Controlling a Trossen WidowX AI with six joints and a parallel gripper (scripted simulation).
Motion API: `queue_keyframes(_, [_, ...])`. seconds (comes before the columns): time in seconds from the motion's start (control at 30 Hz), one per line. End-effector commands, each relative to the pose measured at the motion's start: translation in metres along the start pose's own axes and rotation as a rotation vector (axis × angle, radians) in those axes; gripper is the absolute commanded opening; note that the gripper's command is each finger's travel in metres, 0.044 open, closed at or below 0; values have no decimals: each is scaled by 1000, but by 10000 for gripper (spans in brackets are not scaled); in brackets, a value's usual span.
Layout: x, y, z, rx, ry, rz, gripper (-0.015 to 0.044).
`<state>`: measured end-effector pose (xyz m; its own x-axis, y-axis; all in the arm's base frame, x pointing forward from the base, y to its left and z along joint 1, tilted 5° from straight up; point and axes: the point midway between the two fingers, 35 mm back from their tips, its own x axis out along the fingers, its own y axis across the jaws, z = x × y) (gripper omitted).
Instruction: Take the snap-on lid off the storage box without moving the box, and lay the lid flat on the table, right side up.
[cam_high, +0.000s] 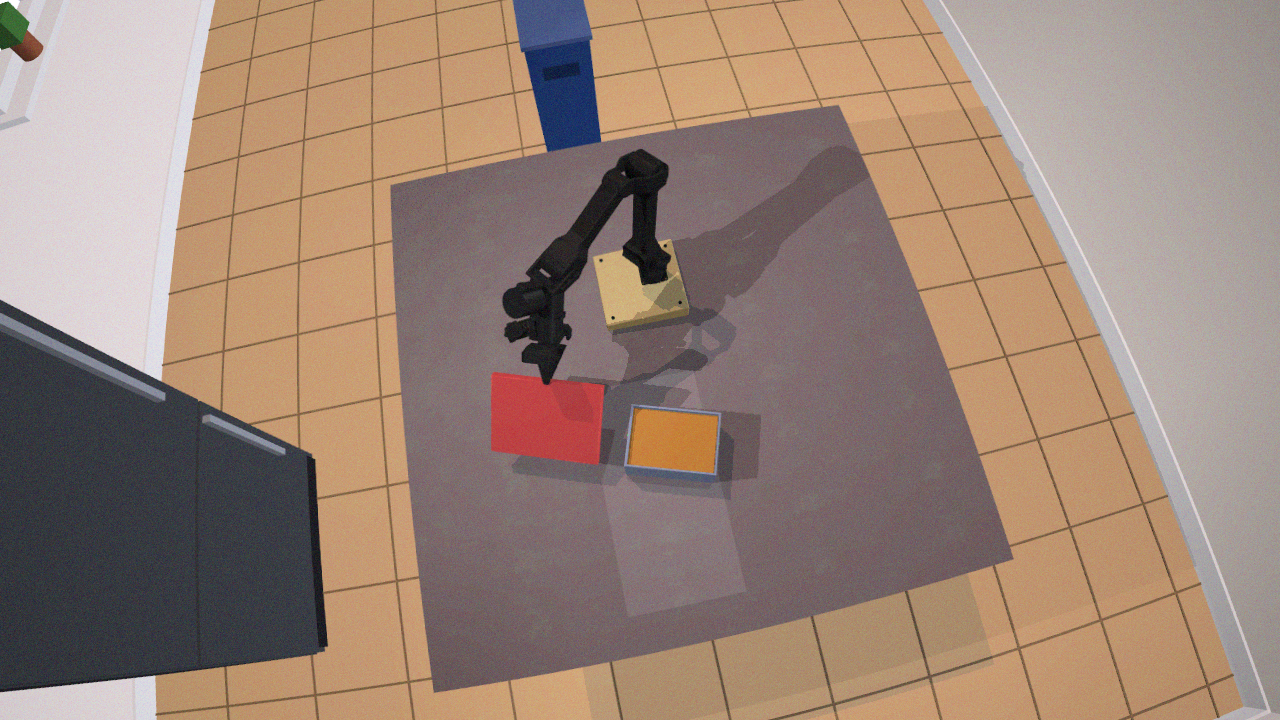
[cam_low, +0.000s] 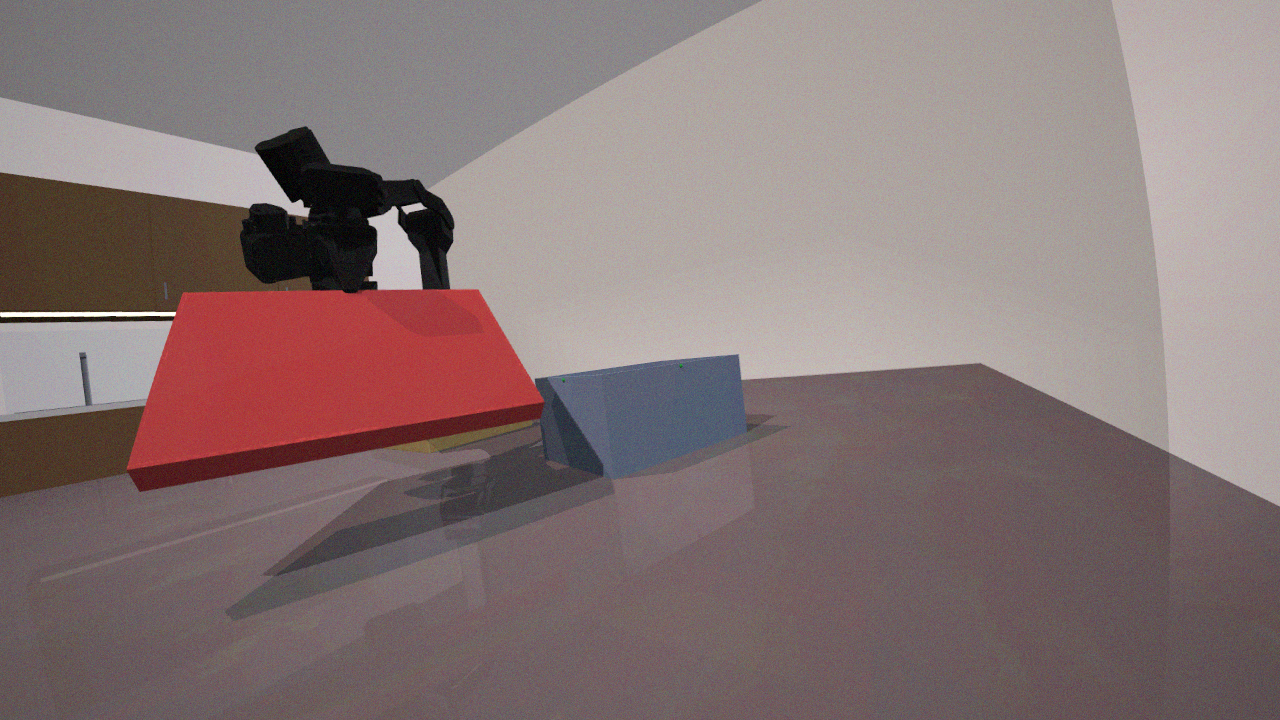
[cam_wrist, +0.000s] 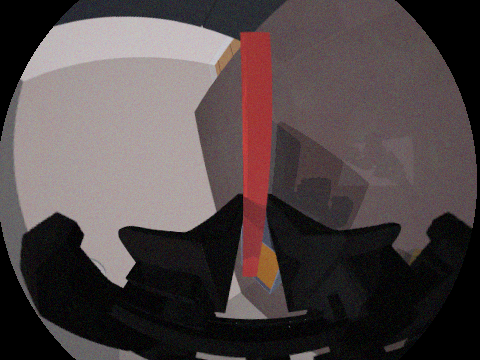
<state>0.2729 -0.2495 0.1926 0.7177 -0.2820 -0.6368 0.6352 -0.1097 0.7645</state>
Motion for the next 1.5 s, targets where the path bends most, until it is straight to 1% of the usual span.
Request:
queue_keyframes(0.0, [3, -3, -1, -4, 6, 5, 0])
queue_keyframes(1.47, [25, -30, -1, -4, 6, 5, 0])
